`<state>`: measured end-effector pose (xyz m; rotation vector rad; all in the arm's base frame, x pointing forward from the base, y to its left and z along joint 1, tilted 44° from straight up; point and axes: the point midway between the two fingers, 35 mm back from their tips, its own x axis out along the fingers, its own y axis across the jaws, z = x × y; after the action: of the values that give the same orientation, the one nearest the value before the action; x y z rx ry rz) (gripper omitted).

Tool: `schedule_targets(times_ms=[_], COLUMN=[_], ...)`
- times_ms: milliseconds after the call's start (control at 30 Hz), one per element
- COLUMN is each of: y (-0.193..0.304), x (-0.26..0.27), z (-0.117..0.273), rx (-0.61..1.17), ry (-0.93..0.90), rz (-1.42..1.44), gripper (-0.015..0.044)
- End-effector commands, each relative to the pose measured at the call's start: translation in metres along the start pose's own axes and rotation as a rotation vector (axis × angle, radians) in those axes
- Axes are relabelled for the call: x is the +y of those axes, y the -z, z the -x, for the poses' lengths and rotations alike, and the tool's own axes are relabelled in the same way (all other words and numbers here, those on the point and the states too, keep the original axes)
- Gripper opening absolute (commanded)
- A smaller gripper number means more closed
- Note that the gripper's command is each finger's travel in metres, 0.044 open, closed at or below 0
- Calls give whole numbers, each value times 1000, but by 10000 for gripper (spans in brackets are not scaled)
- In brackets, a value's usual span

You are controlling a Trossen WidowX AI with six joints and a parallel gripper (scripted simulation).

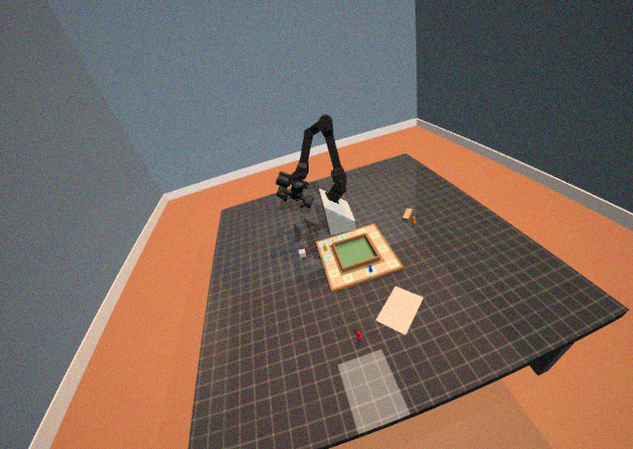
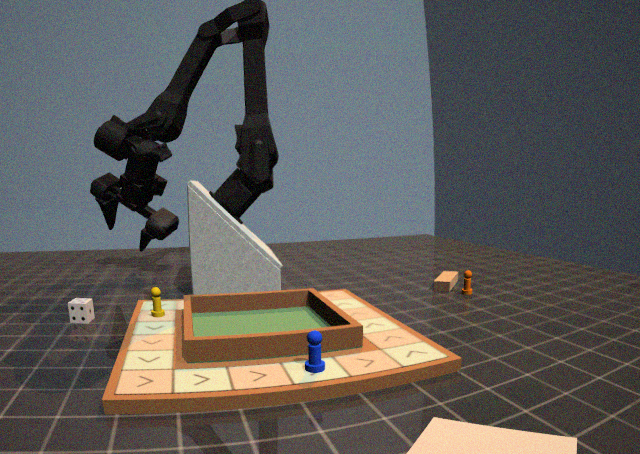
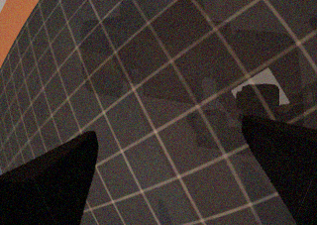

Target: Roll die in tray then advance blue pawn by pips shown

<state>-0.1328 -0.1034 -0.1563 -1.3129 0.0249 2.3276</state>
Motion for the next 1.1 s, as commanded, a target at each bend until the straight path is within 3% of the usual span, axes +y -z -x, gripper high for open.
schedule_targets(times_ms=[0, 133, 433, 1067], y=[2, 40, 145, 261], x=[1, 19, 23, -68], z=[1, 14, 66, 150], rx=[5, 106, 337, 707], ry=[-1, -37, -197, -633], rz=[22, 473, 1664, 3121], gripper=[374, 275, 275, 275])
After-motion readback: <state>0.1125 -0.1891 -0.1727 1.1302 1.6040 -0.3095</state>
